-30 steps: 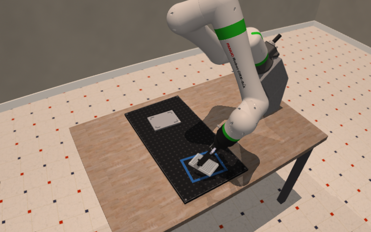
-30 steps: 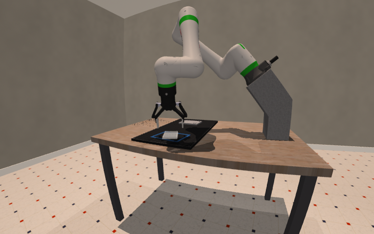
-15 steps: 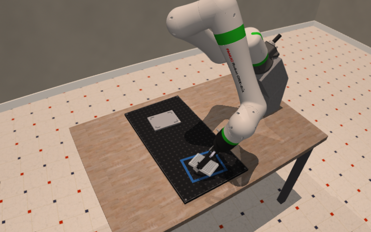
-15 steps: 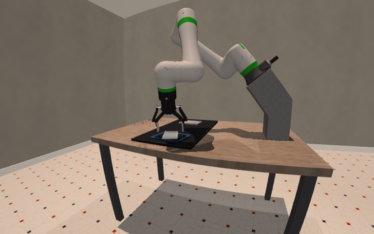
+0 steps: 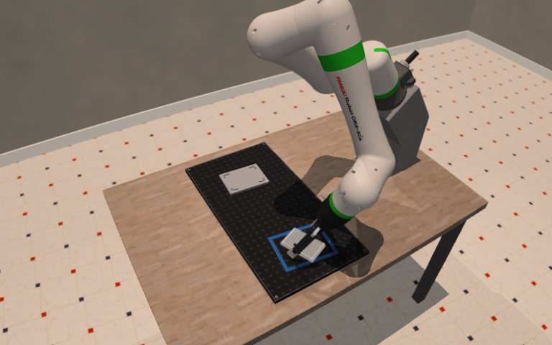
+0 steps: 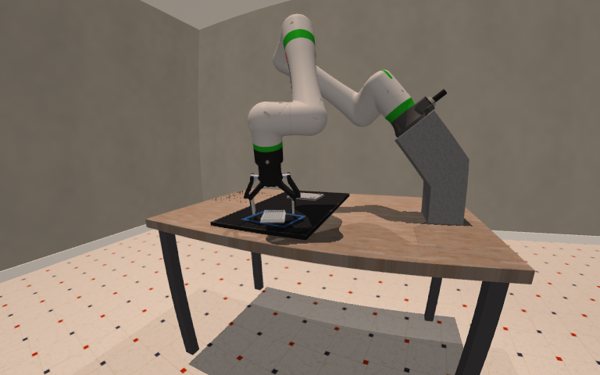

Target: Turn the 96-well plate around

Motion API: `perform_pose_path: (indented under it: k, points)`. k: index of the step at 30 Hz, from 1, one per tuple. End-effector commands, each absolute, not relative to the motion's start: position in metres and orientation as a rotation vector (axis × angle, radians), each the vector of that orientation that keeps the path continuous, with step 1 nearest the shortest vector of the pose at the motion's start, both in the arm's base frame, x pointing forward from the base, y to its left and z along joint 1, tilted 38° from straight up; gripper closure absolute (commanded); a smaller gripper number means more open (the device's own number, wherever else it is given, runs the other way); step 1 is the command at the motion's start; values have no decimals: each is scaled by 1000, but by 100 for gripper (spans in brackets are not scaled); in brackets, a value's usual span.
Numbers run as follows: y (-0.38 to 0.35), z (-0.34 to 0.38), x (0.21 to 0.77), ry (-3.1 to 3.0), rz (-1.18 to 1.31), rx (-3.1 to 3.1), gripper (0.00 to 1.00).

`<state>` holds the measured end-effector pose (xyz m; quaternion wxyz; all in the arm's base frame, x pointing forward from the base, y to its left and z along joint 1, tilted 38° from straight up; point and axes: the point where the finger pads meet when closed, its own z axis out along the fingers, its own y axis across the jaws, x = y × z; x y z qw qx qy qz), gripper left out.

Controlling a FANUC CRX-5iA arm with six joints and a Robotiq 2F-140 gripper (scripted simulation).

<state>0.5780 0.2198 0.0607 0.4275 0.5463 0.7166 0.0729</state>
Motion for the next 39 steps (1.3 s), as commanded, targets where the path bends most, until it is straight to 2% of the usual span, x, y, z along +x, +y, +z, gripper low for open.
perform_pose_path:
  k: [1,4,5,39]
  points:
    - [220,61,578,1790,182,1365,0]
    - [220,61,578,1790,182,1365,0]
    - [220,61,578,1790,182,1365,100]
    - [220,61,578,1790,182,1365,100]
